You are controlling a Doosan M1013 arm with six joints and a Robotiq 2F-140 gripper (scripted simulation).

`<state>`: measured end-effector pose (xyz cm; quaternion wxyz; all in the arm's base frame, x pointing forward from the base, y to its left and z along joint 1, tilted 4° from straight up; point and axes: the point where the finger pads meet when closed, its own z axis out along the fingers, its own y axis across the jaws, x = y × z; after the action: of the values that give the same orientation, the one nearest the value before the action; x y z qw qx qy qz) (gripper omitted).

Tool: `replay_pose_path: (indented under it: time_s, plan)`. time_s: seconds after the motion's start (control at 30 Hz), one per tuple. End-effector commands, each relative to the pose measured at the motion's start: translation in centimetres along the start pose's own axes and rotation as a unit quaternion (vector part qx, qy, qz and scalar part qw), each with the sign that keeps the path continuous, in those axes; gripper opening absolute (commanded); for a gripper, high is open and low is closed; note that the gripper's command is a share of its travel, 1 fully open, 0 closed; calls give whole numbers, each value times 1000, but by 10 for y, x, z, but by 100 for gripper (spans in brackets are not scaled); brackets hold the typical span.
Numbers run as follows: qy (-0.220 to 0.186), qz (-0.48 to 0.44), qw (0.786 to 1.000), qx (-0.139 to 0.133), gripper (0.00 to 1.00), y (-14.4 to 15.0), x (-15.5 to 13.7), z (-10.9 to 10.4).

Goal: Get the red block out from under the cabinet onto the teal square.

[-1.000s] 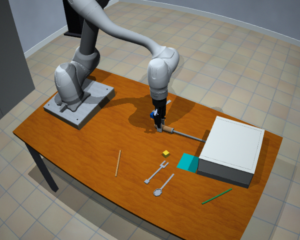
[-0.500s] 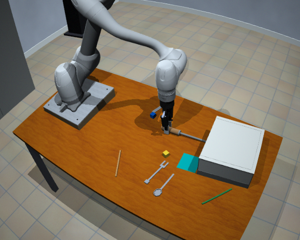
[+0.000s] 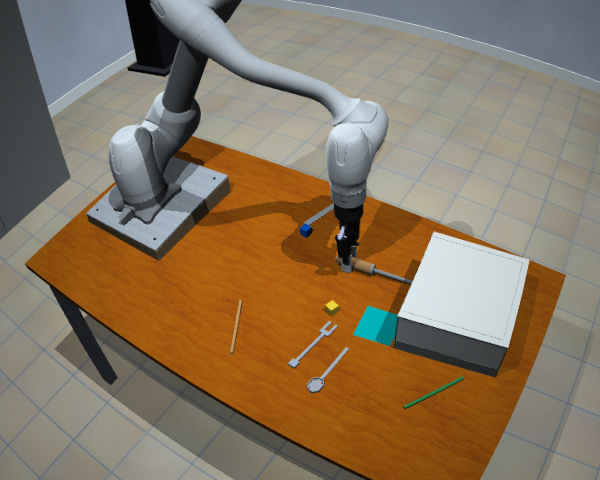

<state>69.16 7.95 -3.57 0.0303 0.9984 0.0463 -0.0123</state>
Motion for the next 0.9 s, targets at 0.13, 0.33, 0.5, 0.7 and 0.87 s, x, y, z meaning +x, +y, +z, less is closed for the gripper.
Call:
replay_pose_path:
  time_s: [0.13,0.33,0.5,0.7,0.87]
  plan:
    - [0,0,1000,0,0,0,14,0]
    - [0,0,1000,0,0,0,30,0]
    - [0,0,1000,0,0,0,42,0]
    - [0,0,1000,0,0,0,50,0]
    - [0,0,1000,0,0,0,59,0]
